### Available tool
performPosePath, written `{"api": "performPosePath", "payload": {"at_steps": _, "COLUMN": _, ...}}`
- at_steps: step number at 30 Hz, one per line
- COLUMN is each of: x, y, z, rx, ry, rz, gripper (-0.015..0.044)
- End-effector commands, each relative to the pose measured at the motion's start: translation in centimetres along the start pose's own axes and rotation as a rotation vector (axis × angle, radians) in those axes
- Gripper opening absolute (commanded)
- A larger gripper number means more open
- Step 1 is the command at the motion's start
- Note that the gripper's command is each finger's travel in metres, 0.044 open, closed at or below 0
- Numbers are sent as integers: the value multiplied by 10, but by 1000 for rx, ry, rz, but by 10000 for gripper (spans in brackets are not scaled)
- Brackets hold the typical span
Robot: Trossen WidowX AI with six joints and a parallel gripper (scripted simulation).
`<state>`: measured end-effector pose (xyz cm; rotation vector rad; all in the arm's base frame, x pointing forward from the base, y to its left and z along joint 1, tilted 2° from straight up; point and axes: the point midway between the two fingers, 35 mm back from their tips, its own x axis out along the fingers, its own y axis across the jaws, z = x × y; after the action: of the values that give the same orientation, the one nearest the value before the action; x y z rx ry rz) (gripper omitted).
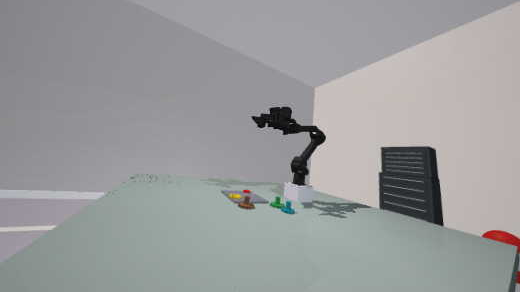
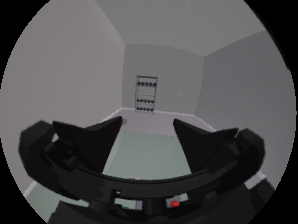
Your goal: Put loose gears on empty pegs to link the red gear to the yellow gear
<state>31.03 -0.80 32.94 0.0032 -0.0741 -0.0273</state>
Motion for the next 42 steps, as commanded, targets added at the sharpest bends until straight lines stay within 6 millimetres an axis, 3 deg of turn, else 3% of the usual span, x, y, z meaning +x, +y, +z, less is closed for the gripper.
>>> {"api": "performPosePath", "payload": {"at_steps": 1, "x": 1, "y": 1, "z": -2, "rx": -4, "ry": 11, "rz": 3, "gripper": 426}}
{"api": "performPosePath", "payload": {"at_steps": 3, "x": 8, "y": 7, "z": -22, "rx": -41, "ry": 95, "rz": 25, "gripper": 440}}
{"api": "performPosePath", "payload": {"at_steps": 6, "x": 16, "y": 22, "z": -69, "rx": -130, "ry": 290, "rz": 88, "gripper": 440}}
{"api": "performPosePath", "payload": {"at_steps": 11, "x": 10, "y": 49, "z": -147, "rx": -296, "ry": 614, "rz": 234, "gripper": 440}}
{"api": "performPosePath", "payload": {"at_steps": 16, "x": -20, "y": 70, "z": -215, "rx": -475, "ry": 930, "rz": 427, "gripper": 440}}
{"api": "performPosePath", "payload": {"at_steps": 22, "x": -83, "y": 86, "z": -280, "rx": -713, "ry": 1334, "rz": 751, "gripper": 440}}
{"api": "performPosePath", "payload": {"at_steps": 26, "x": -103, "y": 83, "z": -290, "rx": -764, "ry": 1426, "rz": 837, "gripper": 440}}
{"api": "performPosePath", "payload": {"at_steps": 34, "x": -105, "y": 81, "z": -290, "rx": -766, "ry": 1428, "rz": 839, "gripper": 440}}
{"api": "performPosePath", "payload": {"at_steps": 42, "x": -105, "y": 82, "z": -306, "rx": -766, "ry": 1428, "rz": 839, "gripper": 440}}
